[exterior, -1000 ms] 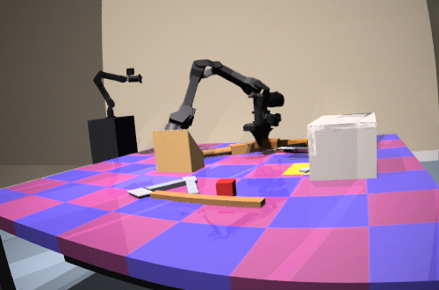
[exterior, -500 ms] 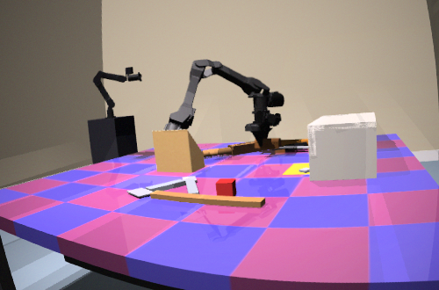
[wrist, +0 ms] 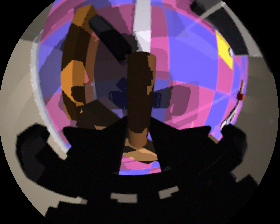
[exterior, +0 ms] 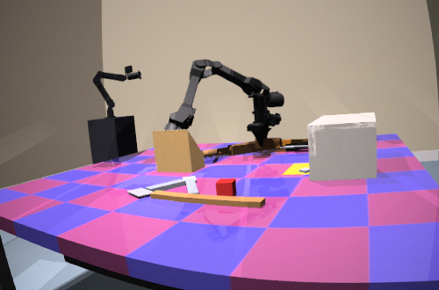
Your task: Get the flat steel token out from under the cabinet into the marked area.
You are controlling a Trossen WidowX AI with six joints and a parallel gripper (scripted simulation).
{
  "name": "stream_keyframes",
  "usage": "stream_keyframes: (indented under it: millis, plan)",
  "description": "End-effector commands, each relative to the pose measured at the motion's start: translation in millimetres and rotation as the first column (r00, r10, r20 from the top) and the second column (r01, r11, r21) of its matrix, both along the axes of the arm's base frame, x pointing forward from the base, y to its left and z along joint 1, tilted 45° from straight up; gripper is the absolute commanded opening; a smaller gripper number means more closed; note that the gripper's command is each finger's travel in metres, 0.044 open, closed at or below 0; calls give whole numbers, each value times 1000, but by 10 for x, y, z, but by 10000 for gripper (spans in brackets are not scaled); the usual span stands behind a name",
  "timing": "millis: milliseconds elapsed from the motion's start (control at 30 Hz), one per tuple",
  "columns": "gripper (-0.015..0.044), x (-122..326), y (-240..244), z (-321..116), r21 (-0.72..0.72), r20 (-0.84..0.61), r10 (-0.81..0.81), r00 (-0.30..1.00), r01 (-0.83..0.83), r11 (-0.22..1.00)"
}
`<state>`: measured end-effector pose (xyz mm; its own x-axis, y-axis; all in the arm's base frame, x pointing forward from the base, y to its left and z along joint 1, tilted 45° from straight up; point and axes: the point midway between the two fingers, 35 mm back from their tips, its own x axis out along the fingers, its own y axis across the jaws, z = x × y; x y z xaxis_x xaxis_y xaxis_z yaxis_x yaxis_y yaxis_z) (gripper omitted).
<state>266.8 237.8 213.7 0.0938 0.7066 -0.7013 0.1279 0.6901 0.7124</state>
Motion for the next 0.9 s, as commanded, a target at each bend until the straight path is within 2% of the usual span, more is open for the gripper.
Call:
stream_keyframes:
  millis: [0,867]
  plan:
    - [0,8,-5,27,-3,44,26,999,-26,1000]
    - [0,8,-10,22,-38,184,169,968,-165,986]
